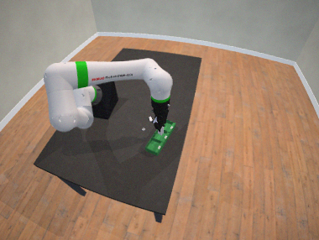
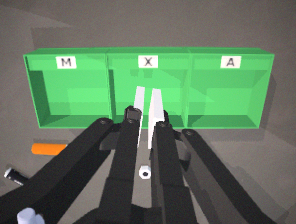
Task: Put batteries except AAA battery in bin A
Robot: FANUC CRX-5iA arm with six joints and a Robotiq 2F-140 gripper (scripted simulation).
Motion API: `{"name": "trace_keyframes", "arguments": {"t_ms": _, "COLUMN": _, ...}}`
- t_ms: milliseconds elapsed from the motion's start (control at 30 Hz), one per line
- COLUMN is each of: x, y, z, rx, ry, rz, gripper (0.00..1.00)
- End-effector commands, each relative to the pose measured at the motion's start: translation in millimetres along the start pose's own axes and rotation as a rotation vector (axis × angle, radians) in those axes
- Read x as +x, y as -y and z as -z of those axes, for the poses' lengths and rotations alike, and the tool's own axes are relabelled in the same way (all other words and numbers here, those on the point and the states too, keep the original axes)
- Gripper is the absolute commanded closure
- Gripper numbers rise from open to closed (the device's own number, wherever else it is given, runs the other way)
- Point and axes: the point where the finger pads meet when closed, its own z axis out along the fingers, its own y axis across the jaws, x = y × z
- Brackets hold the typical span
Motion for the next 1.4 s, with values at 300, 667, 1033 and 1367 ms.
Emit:
{"name": "trace_keyframes", "arguments": {"t_ms": 300, "x": -2, "y": 15, "z": 18, "rx": 0.000, "ry": 0.000, "rz": 0.000, "gripper": 0.95}}
{"name": "trace_keyframes", "arguments": {"t_ms": 667, "x": -10, "y": 64, "z": 18, "rx": 0.000, "ry": 0.000, "rz": 0.000, "gripper": 0.95}}
{"name": "trace_keyframes", "arguments": {"t_ms": 1033, "x": -13, "y": 83, "z": 13, "rx": 0.000, "ry": 0.000, "rz": 0.000, "gripper": 0.95}}
{"name": "trace_keyframes", "arguments": {"t_ms": 1367, "x": -13, "y": 83, "z": -14, "rx": 0.000, "ry": 0.000, "rz": 0.000, "gripper": 0.95}}
